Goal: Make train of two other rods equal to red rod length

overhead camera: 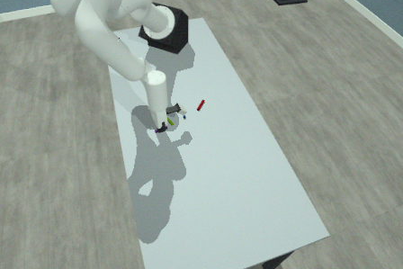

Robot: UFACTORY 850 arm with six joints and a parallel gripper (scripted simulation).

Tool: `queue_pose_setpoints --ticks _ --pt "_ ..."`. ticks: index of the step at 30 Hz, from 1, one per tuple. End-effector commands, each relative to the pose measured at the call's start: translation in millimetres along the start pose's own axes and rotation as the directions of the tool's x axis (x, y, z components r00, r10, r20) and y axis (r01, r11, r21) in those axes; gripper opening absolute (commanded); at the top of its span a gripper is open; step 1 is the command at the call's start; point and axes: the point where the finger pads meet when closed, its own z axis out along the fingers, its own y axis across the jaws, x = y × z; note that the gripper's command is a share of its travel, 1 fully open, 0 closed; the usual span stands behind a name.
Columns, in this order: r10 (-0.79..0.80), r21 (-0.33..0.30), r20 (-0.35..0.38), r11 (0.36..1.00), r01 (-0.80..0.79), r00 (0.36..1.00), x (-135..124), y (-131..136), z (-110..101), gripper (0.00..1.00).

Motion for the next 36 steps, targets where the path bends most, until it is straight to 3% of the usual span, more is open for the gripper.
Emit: queue_pose_setpoints --ticks 1,14,19,21,30,36 --pt "0.000 -0.001 0.000 1.000 0.000 1.000 -0.1 0.5 -0.3 0.04" --pt "0.000 -0.001 0.000 1.000 0.000 1.000 -0.1 0.5 -4.2 0.04" --pt "0.000 -0.001 0.000 1.000 0.000 1.000 -0.1 0.5 -29.3 0.04" --pt "0.000 -0.001 0.000 1.000 0.000 1.000 -0.1 0.5 -29.3 0.04" --pt "0.000 -0.001 0.000 1.000 0.000 1.000 -0.1 0.5 -90.2 0.04" --pt "0.000 -0.001 0.000 1.000 0.000 1.000 -0.1 0.4 -100.3 0.04"
